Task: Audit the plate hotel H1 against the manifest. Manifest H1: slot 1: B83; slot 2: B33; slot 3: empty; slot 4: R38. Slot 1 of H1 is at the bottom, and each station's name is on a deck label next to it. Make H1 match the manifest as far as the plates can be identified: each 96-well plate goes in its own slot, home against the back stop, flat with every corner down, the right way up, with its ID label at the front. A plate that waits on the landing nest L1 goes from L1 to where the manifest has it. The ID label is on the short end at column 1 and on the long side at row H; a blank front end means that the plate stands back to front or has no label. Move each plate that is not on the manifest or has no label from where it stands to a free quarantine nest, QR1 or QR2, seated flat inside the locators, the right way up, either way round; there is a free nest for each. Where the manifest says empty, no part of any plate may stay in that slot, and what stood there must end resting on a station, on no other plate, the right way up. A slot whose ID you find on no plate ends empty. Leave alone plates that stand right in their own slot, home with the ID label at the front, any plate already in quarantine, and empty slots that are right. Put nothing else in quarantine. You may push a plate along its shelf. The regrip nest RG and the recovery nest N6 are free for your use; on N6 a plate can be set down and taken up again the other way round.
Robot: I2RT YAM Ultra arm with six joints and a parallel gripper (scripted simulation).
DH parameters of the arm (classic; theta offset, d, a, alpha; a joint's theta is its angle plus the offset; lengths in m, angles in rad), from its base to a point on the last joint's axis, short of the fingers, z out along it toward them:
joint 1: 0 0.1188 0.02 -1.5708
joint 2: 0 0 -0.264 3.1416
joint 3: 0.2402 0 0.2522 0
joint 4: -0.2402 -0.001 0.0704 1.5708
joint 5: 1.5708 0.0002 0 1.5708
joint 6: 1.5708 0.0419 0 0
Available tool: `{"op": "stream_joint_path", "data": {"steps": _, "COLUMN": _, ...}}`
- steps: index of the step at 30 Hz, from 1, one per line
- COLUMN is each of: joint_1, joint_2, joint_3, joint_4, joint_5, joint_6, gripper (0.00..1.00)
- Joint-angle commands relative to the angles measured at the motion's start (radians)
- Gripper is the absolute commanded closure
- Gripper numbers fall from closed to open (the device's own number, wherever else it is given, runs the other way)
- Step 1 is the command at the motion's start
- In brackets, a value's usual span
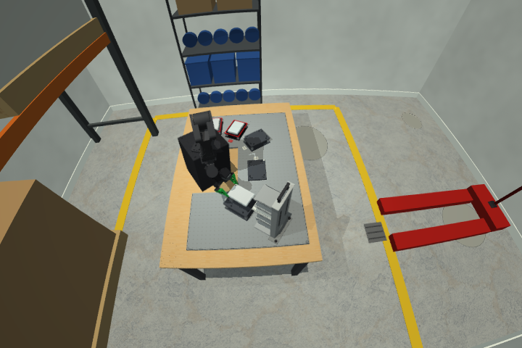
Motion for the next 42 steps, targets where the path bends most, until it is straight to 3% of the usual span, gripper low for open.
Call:
{"op": "stream_joint_path", "data": {"steps": 1, "joint_1": 0.007, "joint_2": 0.020, "joint_3": 0.026, "joint_4": 0.048, "joint_5": -0.007, "joint_6": 0.006, "gripper": 0.14}}
{"op": "stream_joint_path", "data": {"steps": 42, "joint_1": 0.026, "joint_2": 0.222, "joint_3": 0.090, "joint_4": 0.192, "joint_5": 0.006, "joint_6": 0.022, "gripper": 0.14}}
